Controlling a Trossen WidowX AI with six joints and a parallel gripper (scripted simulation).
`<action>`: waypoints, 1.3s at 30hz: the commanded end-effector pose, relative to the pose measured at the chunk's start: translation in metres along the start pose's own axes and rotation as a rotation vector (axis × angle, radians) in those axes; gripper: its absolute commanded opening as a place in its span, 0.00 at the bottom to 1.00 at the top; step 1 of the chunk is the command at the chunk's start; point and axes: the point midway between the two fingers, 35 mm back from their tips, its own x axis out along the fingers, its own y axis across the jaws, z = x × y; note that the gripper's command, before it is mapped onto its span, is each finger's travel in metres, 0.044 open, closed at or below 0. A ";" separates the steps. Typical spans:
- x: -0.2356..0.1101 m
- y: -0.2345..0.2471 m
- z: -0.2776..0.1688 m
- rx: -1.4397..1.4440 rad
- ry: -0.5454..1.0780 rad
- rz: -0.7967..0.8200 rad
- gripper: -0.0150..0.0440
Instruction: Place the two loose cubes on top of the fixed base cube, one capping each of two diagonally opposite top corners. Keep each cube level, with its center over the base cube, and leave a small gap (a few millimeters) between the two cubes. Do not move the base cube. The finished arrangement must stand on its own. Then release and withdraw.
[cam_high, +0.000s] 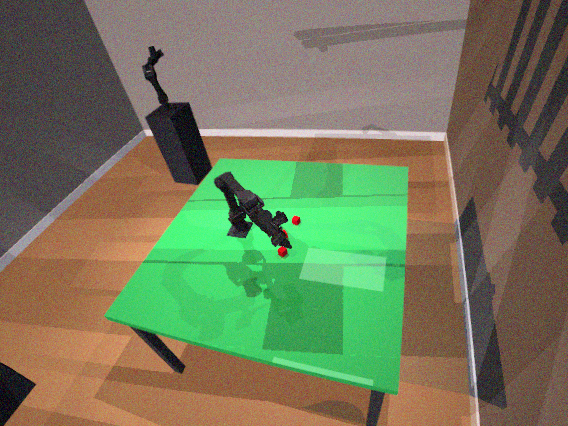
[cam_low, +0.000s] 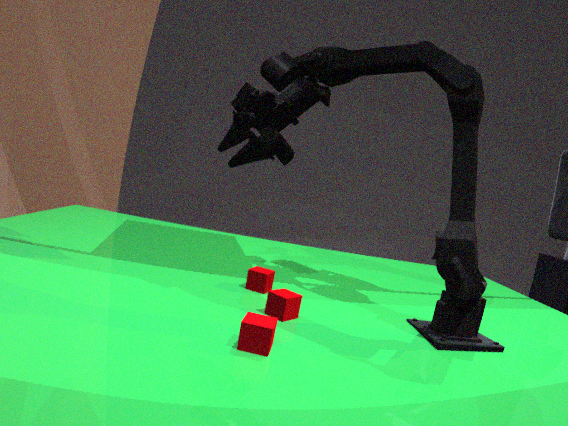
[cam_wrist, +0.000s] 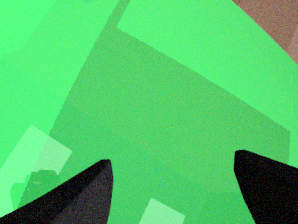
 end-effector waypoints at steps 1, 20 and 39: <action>0.014 0.067 0.000 -0.142 0.163 0.250 0.70; 0.001 0.146 -0.011 -0.431 0.382 0.597 0.70; 0.056 0.180 -0.044 -0.431 0.382 0.597 0.70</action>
